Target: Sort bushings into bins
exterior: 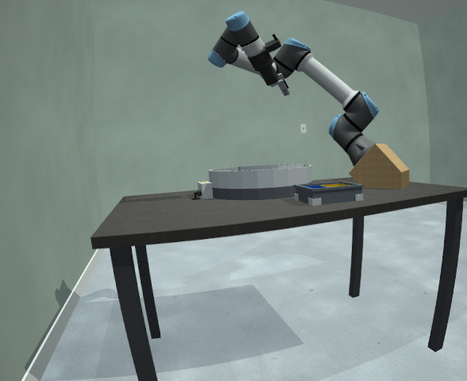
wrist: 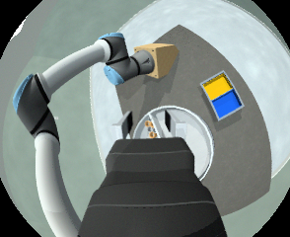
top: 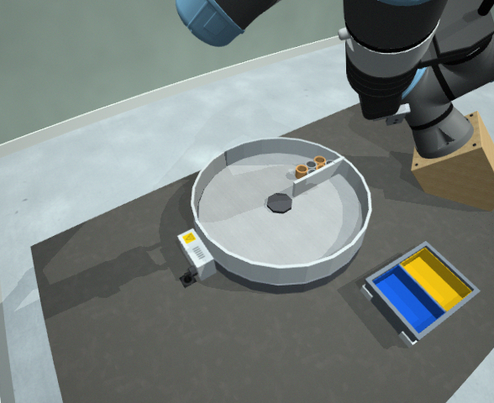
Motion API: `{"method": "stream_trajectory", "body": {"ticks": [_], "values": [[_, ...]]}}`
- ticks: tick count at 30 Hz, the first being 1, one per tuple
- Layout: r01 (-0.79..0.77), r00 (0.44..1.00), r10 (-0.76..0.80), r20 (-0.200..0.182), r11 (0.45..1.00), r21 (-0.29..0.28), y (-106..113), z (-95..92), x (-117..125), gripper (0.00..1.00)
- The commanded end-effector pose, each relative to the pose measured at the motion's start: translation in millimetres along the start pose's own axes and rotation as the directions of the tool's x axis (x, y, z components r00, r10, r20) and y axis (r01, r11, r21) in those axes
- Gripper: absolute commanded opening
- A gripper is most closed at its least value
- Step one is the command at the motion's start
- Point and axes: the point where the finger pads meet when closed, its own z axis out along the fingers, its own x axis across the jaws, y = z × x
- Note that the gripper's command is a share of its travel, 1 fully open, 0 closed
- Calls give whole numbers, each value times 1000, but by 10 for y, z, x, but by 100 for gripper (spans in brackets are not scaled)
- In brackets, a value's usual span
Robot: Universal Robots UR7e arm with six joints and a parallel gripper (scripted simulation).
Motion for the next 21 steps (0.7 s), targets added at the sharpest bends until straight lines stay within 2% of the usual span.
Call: {"method": "stream_trajectory", "body": {"ticks": [1, 4, 6, 8, 9, 10, 13, 19, 21], "values": [[3, 998, -5, -68, 1000, -31, -5, 6, 0, 100], [3, 998, -5, -68, 1000, -31, -5, 6, 0, 100], [-1, 983, -16, -184, 996, -93, -4, 5, 0, 100], [-5, 973, -22, -230, 993, -119, -4, 5, 0, 100], [-6, 970, -24, -240, 992, -124, -4, 5, 0, 100], [-11, 960, -30, -279, 989, -146, -4, 4, 0, 100], [-21, 936, -45, -348, 983, -183, -4, 4, 0, 100], [-22, 936, -45, -350, 983, -184, -4, 4, 0, 100], [-44, 888, -73, -454, 969, -242, -4, 3, 1, 100]]}}
